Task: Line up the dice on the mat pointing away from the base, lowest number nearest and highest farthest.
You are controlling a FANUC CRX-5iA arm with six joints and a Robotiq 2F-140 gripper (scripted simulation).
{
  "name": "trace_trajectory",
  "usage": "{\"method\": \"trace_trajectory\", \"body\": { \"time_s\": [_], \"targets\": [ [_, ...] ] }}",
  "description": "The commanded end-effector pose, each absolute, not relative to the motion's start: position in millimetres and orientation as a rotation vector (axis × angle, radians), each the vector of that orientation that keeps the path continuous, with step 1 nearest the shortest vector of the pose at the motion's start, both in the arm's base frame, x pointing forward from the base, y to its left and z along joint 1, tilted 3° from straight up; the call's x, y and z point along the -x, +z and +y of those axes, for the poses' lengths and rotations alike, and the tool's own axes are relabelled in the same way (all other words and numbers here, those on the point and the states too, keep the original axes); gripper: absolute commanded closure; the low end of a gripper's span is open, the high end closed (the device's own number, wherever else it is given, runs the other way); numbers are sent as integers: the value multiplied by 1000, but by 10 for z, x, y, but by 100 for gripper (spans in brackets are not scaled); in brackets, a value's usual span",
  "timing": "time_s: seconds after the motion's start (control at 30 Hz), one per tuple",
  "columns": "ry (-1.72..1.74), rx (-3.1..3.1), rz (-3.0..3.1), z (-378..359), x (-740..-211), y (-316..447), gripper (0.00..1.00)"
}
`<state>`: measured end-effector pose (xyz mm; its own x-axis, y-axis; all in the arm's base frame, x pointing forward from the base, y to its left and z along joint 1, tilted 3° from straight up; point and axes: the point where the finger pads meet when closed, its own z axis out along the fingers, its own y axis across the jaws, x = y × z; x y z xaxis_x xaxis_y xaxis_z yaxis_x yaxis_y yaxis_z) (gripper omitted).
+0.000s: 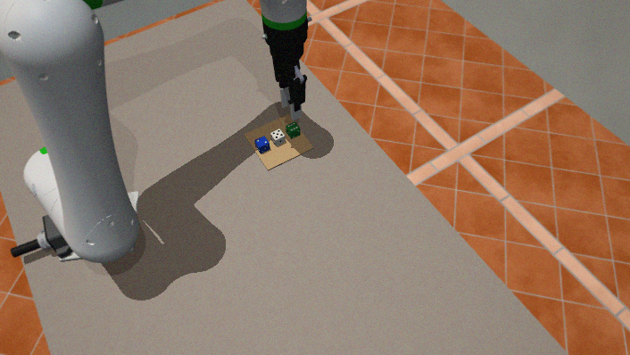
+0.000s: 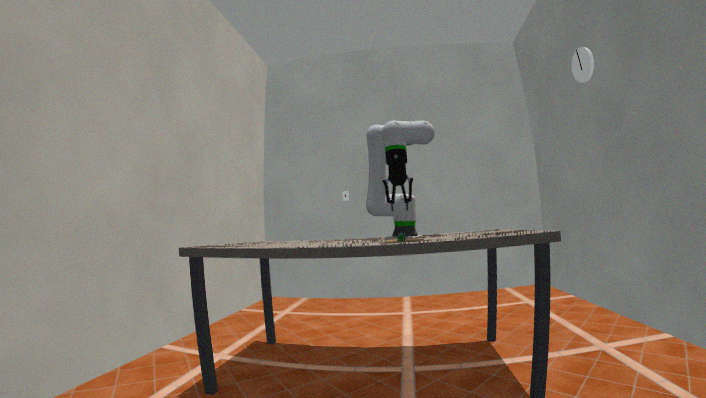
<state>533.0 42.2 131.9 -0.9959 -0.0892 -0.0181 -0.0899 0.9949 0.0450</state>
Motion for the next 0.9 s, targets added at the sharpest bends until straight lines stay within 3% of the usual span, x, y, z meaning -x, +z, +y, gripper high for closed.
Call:
{"method": "trace_trajectory", "body": {
  "time_s": [0.0, 0.87],
  "targets": [
    [72, 140, 3121, 422, -5332, 1327, 0],
    [72, 140, 3121, 417, -5331, 1416, 0]
  ]
}}
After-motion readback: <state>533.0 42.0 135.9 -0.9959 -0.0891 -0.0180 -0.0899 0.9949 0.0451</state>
